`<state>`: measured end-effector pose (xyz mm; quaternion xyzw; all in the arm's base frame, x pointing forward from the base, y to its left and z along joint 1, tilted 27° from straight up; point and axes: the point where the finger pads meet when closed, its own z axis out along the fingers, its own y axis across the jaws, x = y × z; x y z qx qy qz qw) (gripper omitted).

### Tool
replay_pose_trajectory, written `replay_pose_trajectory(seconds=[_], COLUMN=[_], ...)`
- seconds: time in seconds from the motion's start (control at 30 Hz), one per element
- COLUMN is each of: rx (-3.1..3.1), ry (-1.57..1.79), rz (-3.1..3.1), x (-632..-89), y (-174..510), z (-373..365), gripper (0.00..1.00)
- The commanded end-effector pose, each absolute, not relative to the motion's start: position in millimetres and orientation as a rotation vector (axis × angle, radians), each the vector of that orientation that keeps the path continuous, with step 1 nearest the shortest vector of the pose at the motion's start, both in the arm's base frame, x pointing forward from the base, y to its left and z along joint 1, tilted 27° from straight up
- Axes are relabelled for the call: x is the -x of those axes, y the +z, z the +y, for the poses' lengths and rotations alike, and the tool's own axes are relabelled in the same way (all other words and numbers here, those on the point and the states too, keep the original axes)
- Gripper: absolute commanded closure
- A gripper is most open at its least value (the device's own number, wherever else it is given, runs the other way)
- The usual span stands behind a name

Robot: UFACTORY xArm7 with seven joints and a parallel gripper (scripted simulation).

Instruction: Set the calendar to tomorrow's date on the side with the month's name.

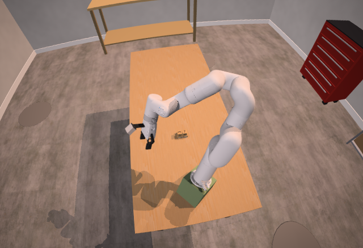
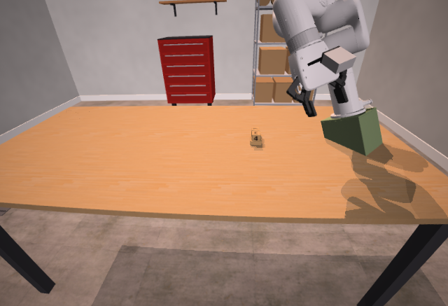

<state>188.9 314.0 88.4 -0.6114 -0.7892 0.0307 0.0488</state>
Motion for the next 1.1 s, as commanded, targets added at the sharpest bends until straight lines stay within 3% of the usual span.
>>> replay_pose_trajectory(seconds=[0.0, 0.6, 0.9, 1.07], rx=[1.861, 1.866, 2.145, 2.216], ry=[0.088, 0.088, 0.078, 0.077], rz=[-2.407, -2.408, -2.456, -2.464], x=[-189.1, -190.9, -266.9, -281.9], y=[89.5, 89.7, 102.1, 105.9], z=[315.5, 313.7, 224.9, 202.1], gripper=[0.0, 0.0, 0.0, 0.0])
